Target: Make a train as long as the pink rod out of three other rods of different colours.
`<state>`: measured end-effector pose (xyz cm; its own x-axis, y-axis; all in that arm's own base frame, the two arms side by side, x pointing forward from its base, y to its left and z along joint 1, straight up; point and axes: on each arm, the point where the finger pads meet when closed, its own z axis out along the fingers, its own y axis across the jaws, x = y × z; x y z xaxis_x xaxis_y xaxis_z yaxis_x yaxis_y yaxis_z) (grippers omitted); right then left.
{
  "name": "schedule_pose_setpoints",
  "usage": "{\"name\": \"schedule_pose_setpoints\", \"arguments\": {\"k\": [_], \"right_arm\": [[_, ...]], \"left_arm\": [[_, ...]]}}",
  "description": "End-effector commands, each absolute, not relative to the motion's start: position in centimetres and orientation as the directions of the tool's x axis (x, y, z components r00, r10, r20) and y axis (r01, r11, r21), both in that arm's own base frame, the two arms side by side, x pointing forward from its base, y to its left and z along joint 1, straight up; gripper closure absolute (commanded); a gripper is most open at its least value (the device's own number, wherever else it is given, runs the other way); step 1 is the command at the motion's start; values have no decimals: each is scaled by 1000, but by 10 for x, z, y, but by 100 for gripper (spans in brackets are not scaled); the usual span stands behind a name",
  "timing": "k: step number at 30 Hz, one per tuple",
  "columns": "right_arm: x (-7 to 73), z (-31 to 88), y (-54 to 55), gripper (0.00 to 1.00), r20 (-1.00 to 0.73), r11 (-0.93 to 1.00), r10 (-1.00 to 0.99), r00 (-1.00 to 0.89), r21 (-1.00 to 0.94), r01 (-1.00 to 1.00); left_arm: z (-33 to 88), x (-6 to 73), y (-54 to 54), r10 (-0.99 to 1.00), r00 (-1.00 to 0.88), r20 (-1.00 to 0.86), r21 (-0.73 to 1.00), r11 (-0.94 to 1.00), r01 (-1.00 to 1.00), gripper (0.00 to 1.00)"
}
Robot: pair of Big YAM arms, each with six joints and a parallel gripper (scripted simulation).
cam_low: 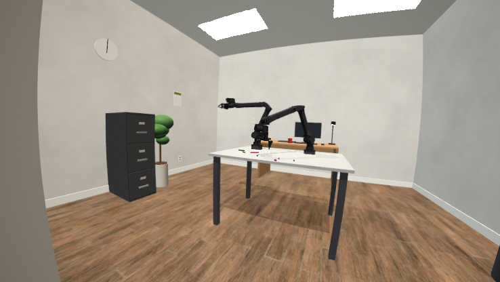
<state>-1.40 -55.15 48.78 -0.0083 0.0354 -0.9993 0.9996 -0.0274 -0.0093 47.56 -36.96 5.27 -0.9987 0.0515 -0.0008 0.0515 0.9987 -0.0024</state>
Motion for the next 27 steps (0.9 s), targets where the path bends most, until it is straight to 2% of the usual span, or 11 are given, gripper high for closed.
{"name": "schedule_pose_setpoints", "arguments": {"k": [1, 27], "right_arm": [[-17, 501, -545, 0, -1000, -31, 0, 0, 0, 1000], [-17, 501, -545, 0, -1000, -31, 0, 0, 0, 1000]], "left_arm": [[61, 494, -370, -11, -1000, -23, -16, 1000, -11, 0], [62, 491, -376, -1, -1000, -25, -18, 1000, -1, 0]]}}
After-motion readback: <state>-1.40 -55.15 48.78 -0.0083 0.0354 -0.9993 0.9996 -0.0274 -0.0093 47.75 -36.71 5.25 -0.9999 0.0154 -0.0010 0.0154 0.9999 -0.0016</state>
